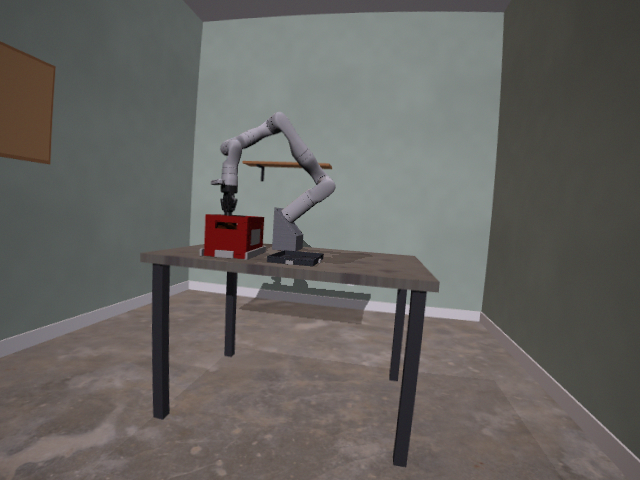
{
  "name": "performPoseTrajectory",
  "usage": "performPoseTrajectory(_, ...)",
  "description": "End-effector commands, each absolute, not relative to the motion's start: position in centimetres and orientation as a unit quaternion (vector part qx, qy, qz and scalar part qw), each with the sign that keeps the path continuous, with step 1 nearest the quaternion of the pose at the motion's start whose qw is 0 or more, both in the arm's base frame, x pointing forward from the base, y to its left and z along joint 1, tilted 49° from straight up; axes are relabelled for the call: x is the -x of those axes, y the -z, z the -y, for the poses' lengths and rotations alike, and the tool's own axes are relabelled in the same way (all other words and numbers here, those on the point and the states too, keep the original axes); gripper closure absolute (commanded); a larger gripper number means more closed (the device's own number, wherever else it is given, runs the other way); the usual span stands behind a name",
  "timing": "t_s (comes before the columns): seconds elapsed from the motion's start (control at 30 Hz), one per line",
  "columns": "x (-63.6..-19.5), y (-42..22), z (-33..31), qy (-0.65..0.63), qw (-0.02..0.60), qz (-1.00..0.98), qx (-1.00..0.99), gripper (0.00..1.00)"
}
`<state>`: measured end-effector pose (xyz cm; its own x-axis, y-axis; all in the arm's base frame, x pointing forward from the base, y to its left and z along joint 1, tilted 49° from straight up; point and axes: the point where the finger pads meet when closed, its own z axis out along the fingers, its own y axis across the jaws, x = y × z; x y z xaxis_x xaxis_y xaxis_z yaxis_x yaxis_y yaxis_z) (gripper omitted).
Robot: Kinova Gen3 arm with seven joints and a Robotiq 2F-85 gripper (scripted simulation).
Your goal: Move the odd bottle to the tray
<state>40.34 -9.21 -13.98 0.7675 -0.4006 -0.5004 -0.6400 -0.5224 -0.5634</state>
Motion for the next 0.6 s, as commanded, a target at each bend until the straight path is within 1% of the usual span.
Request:
performPoseTrajectory(0.0,-40.4,13.7,9.7,-0.154,0.382,-0.304,0.859,1.0)
performPoseTrajectory(0.57,-40.4,12.6,10.9,-0.154,0.382,-0.304,0.859,1.0)
